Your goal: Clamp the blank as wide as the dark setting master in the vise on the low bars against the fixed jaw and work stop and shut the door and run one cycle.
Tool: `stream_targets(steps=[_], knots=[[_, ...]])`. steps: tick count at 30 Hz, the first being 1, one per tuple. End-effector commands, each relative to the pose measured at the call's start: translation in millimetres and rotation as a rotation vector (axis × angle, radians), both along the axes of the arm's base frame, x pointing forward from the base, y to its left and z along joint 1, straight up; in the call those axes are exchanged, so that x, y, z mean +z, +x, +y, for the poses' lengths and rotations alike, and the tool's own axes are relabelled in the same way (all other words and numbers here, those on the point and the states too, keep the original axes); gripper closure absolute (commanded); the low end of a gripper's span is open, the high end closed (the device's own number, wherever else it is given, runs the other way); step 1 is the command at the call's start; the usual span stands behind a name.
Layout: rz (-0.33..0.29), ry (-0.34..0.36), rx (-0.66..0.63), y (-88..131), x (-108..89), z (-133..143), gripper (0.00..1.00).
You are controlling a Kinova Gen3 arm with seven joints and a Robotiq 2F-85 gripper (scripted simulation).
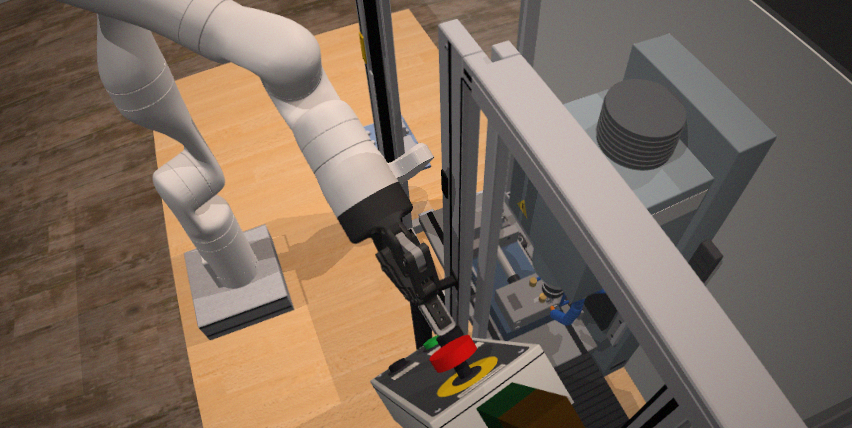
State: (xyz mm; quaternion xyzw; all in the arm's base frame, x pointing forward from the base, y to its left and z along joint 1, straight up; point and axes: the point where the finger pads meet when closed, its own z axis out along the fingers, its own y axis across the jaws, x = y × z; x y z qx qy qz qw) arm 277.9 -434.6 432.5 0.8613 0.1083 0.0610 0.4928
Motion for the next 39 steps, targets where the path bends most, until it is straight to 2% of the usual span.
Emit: stream_targets(steps=[1,39], knots=[[-0.008,-0.004,-0.001,0.4,2.2,-2.9,0.90],[-0.005,-0.003,-0.001,1.1,0.0,-4.6,0.90]])
